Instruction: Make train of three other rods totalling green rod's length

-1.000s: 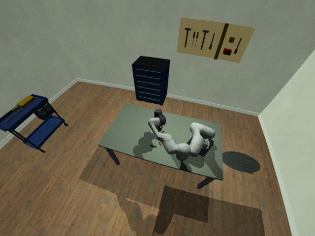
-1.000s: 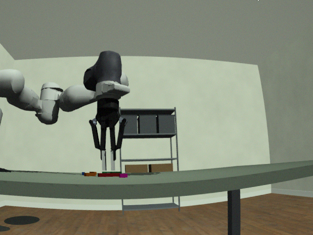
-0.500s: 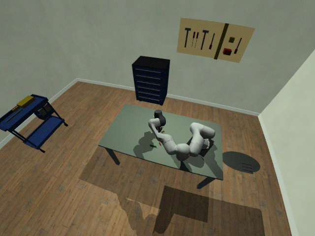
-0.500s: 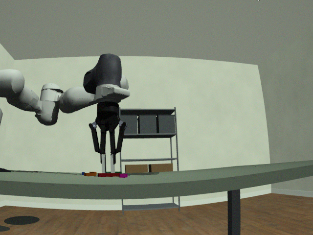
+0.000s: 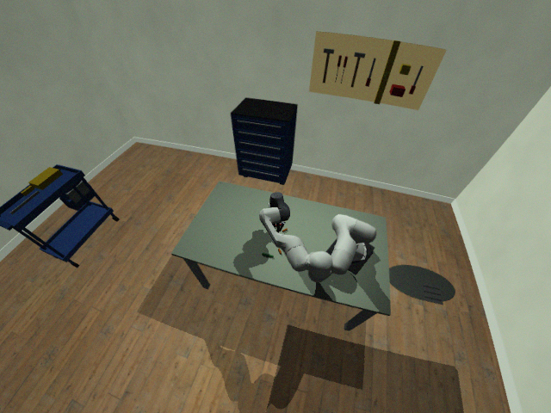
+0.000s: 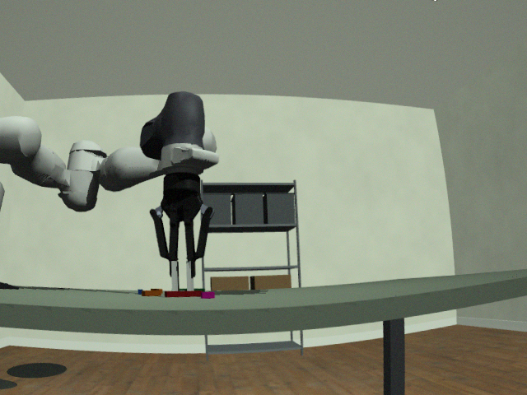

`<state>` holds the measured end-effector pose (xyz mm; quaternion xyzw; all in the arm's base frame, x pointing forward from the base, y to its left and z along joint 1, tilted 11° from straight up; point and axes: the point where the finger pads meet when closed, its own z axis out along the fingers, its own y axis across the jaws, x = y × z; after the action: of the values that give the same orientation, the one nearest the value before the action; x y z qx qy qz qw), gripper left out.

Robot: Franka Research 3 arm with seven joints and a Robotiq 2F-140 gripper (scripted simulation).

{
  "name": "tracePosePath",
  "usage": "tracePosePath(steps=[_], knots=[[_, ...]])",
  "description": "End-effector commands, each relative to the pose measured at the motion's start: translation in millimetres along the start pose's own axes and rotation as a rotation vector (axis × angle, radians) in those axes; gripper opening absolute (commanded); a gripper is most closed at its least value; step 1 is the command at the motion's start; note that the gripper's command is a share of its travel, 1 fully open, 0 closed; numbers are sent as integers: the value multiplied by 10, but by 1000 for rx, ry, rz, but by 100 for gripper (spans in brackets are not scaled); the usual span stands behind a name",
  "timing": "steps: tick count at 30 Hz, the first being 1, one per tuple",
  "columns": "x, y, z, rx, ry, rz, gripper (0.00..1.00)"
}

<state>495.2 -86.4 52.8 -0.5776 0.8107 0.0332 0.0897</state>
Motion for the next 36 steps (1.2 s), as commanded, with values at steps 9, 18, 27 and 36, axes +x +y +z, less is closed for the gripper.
tracePosePath(steps=[9, 18, 27, 36], knots=[[0, -7, 5, 3, 2, 4, 15], [0, -7, 5, 3, 2, 4, 15], [0, -7, 5, 3, 2, 4, 15], [0, -7, 5, 3, 2, 4, 3]])
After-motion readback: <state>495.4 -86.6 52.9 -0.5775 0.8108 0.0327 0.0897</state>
